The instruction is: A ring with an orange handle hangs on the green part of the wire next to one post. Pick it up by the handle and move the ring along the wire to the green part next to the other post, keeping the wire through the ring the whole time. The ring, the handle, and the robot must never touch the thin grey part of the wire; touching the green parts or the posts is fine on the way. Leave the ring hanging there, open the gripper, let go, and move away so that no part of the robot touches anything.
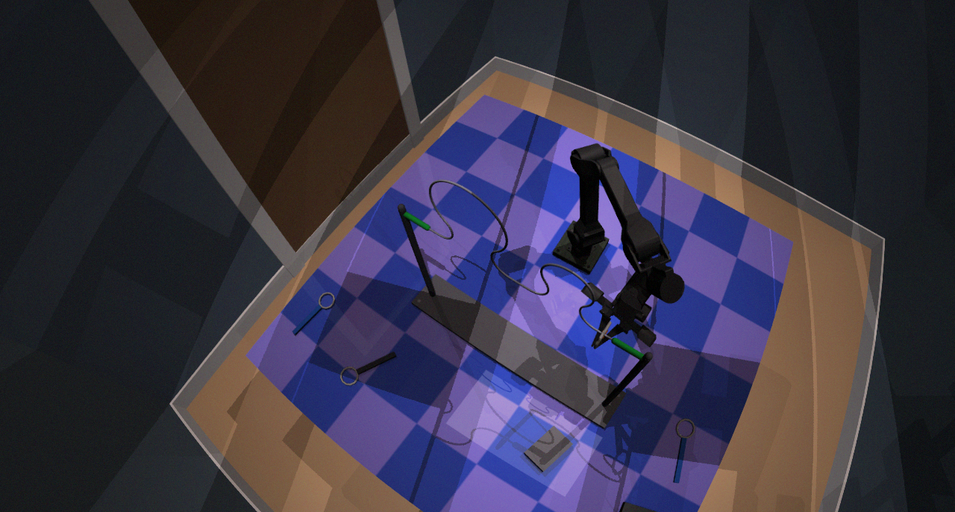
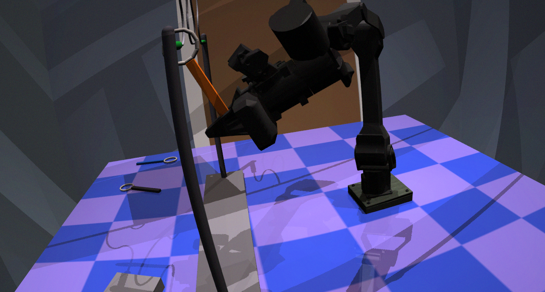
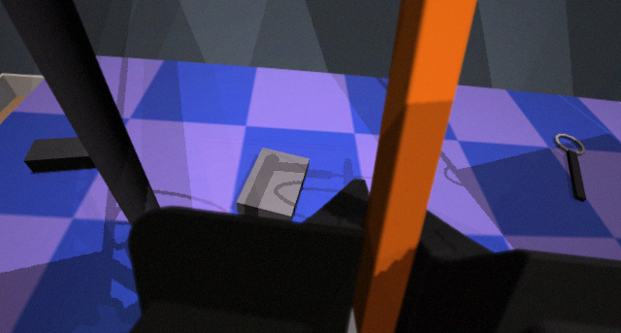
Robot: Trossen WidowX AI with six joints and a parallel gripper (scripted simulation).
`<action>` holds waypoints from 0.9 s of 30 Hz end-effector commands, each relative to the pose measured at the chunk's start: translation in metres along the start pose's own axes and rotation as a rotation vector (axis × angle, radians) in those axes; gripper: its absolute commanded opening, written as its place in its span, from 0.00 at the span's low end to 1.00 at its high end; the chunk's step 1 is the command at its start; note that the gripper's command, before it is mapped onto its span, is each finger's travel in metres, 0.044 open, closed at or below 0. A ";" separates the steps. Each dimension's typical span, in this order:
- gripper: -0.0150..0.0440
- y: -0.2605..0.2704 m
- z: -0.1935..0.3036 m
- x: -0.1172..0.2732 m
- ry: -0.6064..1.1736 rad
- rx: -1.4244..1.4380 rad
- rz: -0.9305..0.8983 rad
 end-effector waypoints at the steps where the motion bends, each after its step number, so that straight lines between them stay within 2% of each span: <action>1: 0.00 0.006 -0.002 0.002 -0.001 -0.019 -0.009; 27: 0.00 0.032 -0.001 0.006 -0.002 -0.027 -0.013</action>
Point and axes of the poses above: the point midway between the two fingers, 35 mm back from their tips, its own x axis back along the fingers, its own y axis across the jaws, z = x × y, the point moved 9 cm from there along x, back along the fingers, and after that the axes turned 2 degrees about -x, right-handed, at the moved point
